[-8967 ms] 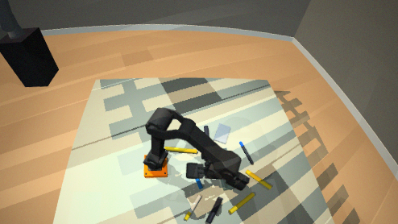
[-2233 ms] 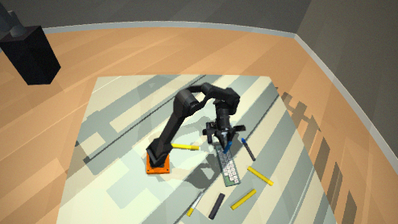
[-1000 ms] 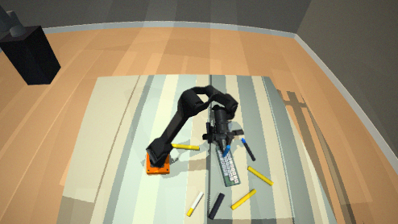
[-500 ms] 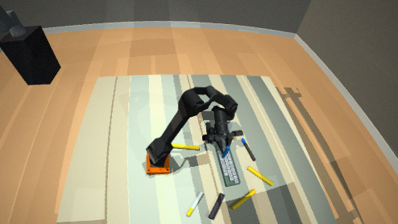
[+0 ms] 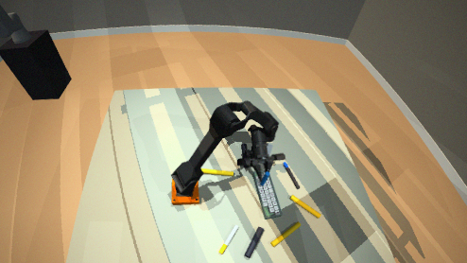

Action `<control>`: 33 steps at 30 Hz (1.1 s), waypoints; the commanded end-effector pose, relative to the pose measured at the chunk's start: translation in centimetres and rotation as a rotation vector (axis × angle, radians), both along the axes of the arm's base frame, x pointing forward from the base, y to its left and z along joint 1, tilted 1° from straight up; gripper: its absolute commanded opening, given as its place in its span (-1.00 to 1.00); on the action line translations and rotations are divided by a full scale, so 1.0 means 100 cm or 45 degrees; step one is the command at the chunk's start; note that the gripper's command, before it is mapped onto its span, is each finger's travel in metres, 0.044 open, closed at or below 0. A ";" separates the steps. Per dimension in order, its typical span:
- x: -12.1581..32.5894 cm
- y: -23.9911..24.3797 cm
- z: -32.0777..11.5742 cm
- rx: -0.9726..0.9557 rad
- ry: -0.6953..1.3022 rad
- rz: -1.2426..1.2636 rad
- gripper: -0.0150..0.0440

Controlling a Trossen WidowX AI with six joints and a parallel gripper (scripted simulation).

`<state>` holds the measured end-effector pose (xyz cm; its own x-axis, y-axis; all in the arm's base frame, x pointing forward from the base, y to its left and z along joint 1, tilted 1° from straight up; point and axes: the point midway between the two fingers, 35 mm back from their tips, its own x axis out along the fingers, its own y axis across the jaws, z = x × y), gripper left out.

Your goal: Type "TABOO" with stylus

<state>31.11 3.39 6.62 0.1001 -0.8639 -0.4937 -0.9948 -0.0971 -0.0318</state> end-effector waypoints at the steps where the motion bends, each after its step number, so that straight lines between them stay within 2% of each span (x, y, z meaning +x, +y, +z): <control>1: 0.000 -0.001 0.000 -0.004 0.000 0.000 -0.22; 10: -0.001 0.000 0.036 -0.004 0.000 0.000 -0.22; 16: -0.002 -0.001 0.035 -0.004 0.006 0.002 -0.21; 20: -0.002 -0.001 0.035 -0.004 0.006 0.002 -0.30; 22: 0.000 -0.001 0.035 -0.004 0.005 0.001 -0.47; 23: 0.002 -0.002 0.036 -0.005 0.005 0.001 -0.49; 33: 0.019 -0.009 0.037 -0.010 0.001 -0.003 -0.49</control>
<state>32.71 2.39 10.64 0.0934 -0.8675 -0.4885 -0.9955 -0.0879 -0.0344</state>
